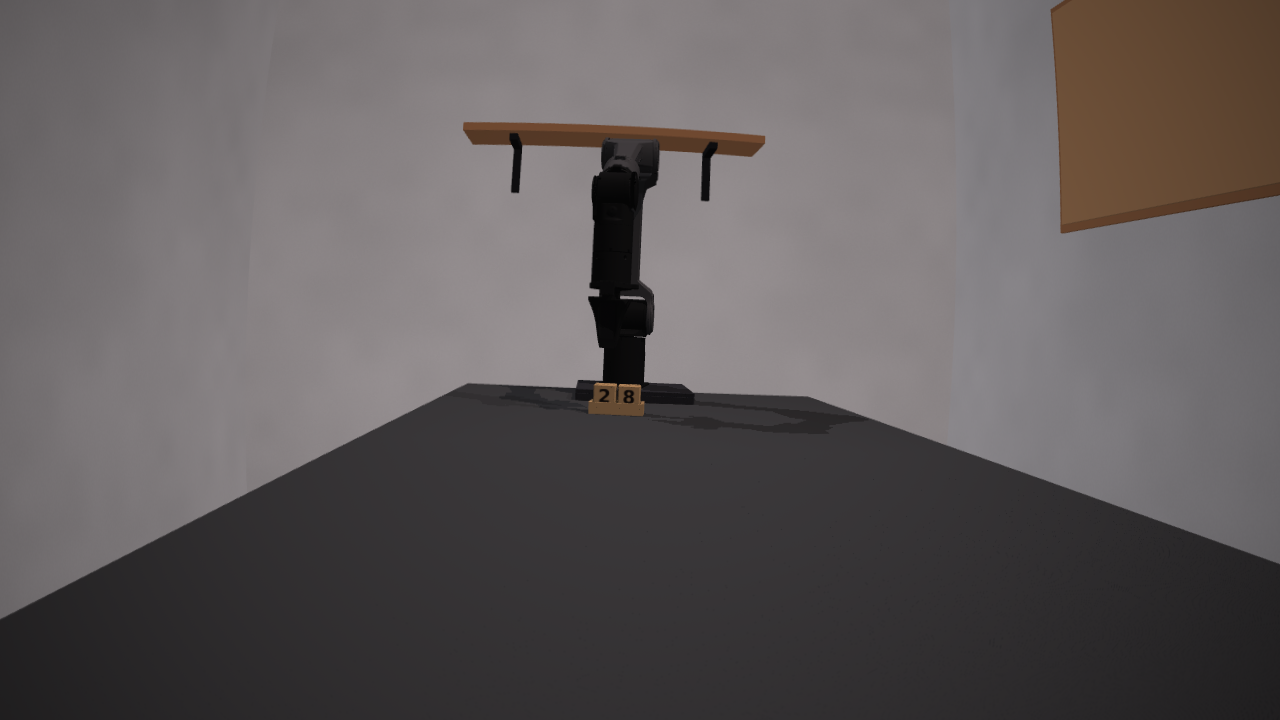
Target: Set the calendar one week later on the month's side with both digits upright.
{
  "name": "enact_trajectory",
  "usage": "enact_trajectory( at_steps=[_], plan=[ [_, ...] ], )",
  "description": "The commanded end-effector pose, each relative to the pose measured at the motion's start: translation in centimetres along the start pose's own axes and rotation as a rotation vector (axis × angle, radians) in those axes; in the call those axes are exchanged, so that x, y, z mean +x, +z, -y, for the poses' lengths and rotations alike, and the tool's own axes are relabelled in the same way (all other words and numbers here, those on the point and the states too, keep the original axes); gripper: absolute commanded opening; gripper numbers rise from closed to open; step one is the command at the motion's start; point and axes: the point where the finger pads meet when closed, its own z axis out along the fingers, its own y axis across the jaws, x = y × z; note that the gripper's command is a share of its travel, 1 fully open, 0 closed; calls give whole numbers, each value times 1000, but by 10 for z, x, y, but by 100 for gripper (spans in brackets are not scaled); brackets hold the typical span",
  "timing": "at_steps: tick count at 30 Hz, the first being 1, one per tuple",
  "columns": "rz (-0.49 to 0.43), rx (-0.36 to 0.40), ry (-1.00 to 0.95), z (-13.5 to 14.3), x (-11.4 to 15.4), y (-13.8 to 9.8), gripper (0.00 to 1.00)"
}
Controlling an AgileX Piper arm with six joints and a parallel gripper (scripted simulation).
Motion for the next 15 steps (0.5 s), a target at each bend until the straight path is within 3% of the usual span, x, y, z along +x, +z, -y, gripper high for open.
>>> enact_trajectory(
  at_steps=[1,15],
  plan=[
    [2,-3,1,0,0,4,62],
    [2,-3,1,-1,1,22,62]
  ],
)
